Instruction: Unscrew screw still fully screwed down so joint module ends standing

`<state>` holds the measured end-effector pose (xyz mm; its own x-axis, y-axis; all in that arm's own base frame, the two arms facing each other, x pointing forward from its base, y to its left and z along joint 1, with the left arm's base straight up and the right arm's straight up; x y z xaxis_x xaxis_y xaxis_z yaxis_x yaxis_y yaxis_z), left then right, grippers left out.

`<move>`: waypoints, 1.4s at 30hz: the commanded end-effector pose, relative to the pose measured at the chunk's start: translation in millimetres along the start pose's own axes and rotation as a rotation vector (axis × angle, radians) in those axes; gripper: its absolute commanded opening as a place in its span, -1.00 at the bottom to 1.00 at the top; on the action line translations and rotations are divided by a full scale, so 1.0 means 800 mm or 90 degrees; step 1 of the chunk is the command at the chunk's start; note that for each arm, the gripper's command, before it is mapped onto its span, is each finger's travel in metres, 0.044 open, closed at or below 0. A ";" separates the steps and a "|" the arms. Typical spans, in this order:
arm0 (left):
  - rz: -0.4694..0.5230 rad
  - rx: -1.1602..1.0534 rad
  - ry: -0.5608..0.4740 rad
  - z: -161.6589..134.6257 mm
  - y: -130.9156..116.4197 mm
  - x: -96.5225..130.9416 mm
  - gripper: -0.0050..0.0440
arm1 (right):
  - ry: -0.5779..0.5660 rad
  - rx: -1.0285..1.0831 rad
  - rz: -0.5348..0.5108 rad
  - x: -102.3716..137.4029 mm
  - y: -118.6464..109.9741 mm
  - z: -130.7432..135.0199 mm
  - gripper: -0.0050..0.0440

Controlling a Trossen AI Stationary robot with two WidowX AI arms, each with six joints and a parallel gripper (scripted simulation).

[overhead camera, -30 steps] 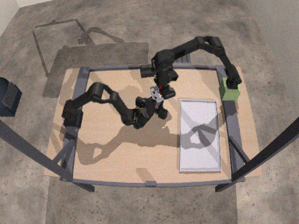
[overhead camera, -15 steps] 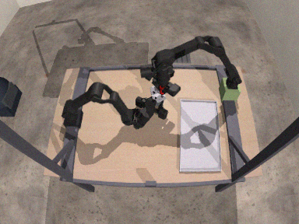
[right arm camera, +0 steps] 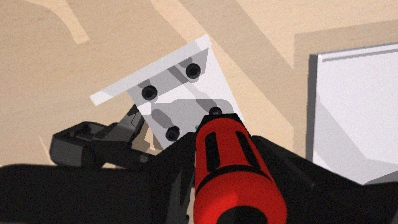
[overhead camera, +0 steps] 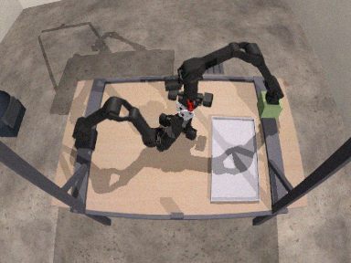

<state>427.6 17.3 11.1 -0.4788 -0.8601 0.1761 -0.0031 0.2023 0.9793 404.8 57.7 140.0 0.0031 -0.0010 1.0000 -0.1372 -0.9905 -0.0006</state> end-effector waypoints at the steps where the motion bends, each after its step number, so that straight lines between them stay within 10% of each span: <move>1: -0.008 0.016 -0.002 -0.005 0.012 -0.002 0.20 | 0.011 0.051 0.002 0.004 -0.002 0.002 -0.27; 42: -0.008 0.016 -0.002 -0.005 0.012 -0.002 0.20 | 0.013 0.811 -0.004 0.005 -0.002 0.002 -0.27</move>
Point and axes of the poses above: on each arm, the point midway between the two fingers, 35 mm back from their tips, its own x axis back along the fingers, its own z axis across the jaws, y = z × x, the point moved 10 cm from there along x, back along the fingers, and after that the axes turned 6 degrees about x, right-handed, at the moved point
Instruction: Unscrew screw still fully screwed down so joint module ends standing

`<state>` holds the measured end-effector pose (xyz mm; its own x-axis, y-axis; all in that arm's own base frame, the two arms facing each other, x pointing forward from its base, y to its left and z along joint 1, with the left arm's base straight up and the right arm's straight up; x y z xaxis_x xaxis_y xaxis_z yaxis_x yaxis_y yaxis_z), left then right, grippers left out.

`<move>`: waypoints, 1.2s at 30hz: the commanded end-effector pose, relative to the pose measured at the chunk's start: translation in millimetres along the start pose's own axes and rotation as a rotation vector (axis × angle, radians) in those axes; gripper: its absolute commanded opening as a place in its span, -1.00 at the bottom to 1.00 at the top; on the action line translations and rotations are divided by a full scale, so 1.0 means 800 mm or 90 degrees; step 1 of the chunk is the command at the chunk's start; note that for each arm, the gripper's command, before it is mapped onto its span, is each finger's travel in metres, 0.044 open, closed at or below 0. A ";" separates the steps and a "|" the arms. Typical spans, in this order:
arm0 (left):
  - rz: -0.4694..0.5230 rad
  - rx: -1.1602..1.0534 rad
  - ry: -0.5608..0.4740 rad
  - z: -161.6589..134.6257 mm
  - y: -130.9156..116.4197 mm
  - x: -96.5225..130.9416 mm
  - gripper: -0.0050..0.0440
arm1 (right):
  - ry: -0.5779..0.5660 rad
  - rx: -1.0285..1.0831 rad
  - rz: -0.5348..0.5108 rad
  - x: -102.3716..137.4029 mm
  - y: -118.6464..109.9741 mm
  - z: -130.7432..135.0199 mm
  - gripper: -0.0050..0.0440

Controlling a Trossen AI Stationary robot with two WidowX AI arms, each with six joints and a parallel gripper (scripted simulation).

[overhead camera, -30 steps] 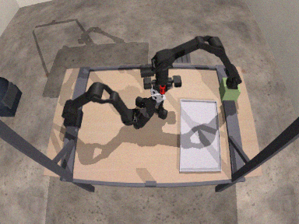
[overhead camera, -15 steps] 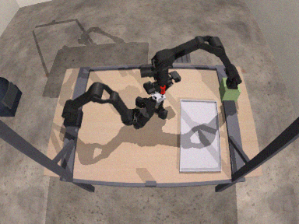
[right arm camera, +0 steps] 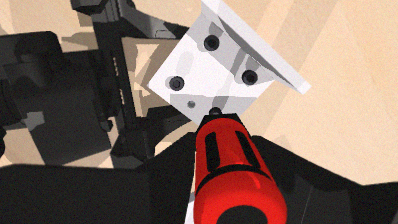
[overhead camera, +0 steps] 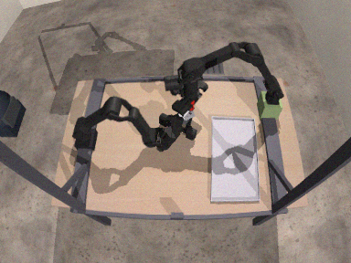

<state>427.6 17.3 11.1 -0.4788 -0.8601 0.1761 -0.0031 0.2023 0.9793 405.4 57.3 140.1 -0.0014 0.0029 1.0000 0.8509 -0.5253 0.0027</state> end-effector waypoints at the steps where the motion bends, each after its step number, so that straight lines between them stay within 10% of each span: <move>1: -0.008 0.016 -0.002 -0.005 0.012 -0.002 0.20 | 0.009 0.102 -0.006 0.005 0.000 0.003 -0.27; 36: -0.008 0.016 -0.002 -0.005 0.012 -0.002 0.20 | 0.004 0.756 -0.010 0.005 0.000 0.003 -0.27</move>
Point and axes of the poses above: on each arm, the point midway between the two fingers, 35 mm back from their tips, its own x axis back along the fingers, its own z axis across the jaws, y = z × x, the point moved 10 cm from there along x, back along the fingers, and after that the axes turned 6 degrees about x, right-handed, at the moved point
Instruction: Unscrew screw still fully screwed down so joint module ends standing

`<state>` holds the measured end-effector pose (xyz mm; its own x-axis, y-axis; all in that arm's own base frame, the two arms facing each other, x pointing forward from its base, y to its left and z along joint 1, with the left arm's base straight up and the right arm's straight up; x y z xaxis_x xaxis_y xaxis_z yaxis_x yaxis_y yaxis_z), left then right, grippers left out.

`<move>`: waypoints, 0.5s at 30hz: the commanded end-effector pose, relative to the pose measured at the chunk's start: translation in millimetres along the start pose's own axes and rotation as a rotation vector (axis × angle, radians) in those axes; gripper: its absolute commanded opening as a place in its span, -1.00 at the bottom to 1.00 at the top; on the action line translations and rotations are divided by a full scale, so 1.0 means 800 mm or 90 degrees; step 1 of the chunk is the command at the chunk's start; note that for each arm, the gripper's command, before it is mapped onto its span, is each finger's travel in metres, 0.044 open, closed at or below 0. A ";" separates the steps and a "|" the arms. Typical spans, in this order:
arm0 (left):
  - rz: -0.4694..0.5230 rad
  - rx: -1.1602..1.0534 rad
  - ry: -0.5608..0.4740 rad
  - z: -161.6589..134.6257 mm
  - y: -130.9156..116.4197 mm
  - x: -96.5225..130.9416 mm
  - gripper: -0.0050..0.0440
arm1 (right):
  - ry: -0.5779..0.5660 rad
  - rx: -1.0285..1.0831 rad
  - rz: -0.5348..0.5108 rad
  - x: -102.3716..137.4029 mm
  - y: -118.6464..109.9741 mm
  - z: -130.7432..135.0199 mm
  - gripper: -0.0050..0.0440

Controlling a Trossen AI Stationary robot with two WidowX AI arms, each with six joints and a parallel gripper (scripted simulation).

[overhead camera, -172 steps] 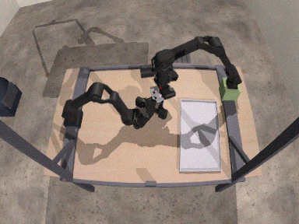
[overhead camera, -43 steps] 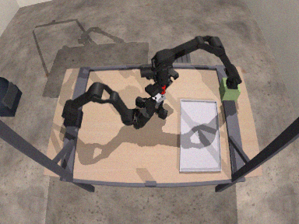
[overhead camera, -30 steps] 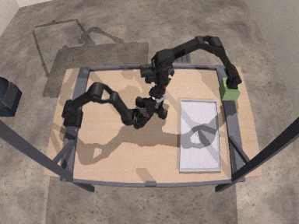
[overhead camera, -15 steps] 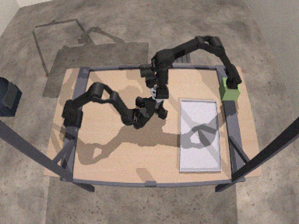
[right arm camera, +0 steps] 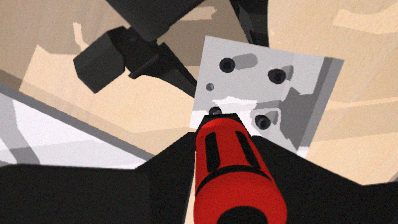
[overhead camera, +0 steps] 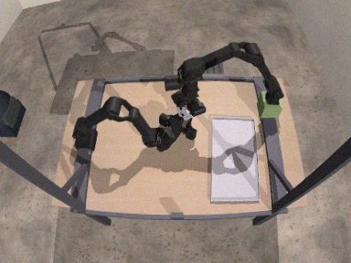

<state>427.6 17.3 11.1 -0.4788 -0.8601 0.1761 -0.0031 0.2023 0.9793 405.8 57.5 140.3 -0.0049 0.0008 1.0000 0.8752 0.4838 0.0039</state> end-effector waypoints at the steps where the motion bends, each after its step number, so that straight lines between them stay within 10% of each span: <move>1: -0.008 0.016 -0.002 -0.005 0.012 -0.002 0.20 | -0.002 0.109 -0.007 0.005 0.002 0.001 -0.27; 15: -0.008 0.016 -0.002 -0.005 0.012 -0.002 0.20 | -0.003 0.345 -0.007 0.006 0.002 0.001 -0.27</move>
Point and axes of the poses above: on each arm, the point midway between the two fingers, 35 mm back from their tips, its own x axis back along the fingers, its own z axis across the jaws, y = z × x, the point moved 10 cm from there along x, back along the fingers, and after that the axes turned 6 degrees about x, right-handed, at the moved point
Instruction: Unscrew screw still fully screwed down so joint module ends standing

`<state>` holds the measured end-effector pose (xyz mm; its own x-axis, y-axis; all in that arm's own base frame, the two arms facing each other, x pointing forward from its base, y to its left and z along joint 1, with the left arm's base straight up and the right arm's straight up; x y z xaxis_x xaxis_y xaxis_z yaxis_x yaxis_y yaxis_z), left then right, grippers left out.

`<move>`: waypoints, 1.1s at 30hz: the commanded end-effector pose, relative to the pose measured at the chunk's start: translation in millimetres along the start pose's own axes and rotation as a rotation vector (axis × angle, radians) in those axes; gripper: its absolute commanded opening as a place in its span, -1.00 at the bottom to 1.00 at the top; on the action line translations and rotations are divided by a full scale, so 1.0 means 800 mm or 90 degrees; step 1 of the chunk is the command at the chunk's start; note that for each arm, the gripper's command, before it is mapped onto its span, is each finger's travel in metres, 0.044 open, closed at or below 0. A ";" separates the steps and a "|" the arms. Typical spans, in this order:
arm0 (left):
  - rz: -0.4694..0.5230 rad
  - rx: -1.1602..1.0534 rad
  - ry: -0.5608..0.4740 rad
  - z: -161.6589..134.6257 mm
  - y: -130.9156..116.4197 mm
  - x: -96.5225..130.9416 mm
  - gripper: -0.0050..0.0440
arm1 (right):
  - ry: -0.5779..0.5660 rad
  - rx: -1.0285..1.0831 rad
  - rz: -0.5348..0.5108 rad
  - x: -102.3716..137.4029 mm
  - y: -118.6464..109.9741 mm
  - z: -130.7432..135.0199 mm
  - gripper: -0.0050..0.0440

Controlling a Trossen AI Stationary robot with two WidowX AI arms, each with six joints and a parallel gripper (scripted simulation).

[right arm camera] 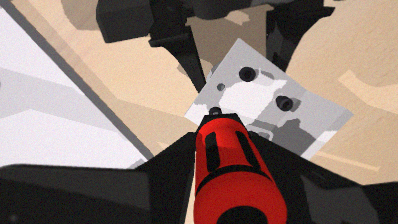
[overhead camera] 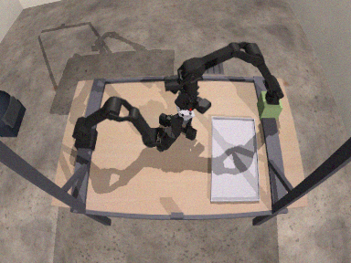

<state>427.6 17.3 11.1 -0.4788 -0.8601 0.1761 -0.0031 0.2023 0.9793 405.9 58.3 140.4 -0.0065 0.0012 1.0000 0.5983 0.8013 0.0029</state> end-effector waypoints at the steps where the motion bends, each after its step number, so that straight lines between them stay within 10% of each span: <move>1: -0.008 0.016 -0.002 -0.005 0.012 -0.002 0.20 | -0.004 0.101 -0.006 0.006 0.001 0.000 -0.27; 33: -0.008 0.016 -0.002 -0.005 0.012 -0.002 0.20 | -0.007 0.677 -0.004 0.006 0.001 0.000 -0.27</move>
<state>427.6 17.3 11.1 -0.4788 -0.8601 0.1761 -0.0031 0.2023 0.9793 405.5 59.9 140.5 -0.0058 -0.0002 1.0000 -0.3120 0.9501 -0.0016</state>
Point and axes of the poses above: on each arm, the point midway between the two fingers, 35 mm back from their tips, its own x axis back along the fingers, its own z axis across the jaws, y = z × x, the point moved 10 cm from there along x, back along the fingers, and after that the axes turned 6 degrees about x, right-handed, at the moved point
